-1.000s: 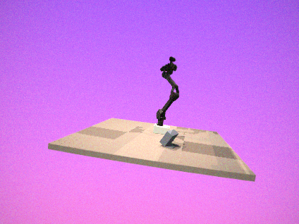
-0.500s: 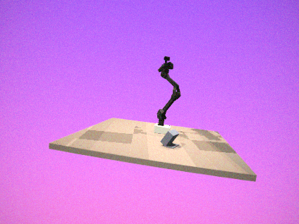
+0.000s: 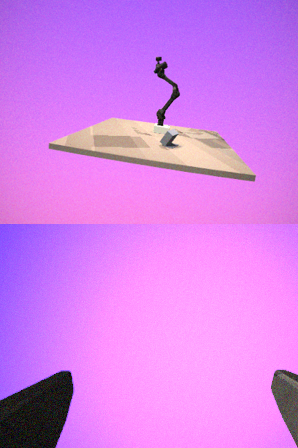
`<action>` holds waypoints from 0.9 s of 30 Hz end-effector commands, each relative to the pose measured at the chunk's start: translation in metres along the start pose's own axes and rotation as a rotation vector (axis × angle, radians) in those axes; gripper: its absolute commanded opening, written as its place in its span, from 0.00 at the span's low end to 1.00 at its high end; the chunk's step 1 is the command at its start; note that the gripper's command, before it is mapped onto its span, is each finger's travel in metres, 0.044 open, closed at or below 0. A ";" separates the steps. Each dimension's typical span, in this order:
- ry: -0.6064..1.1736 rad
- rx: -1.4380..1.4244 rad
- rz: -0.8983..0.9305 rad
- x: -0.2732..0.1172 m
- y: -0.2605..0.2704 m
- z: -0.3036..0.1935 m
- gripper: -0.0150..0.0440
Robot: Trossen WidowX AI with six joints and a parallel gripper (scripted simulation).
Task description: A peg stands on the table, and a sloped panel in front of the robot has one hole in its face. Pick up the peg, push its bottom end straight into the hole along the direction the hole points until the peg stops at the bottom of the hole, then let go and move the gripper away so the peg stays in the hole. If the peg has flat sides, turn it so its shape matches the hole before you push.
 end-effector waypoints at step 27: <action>0.628 -0.209 0.050 -0.064 -0.017 -0.105 1.00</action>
Point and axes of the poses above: the point midway between the two fingers, 35 mm back from their tips, its own x axis out along the fingers, its own y axis across the jaws, z = x × y, the point moved 10 cm from there along -x, back along the fingers, and after that the axes turned 10 degrees about x, right-handed, at the moved point
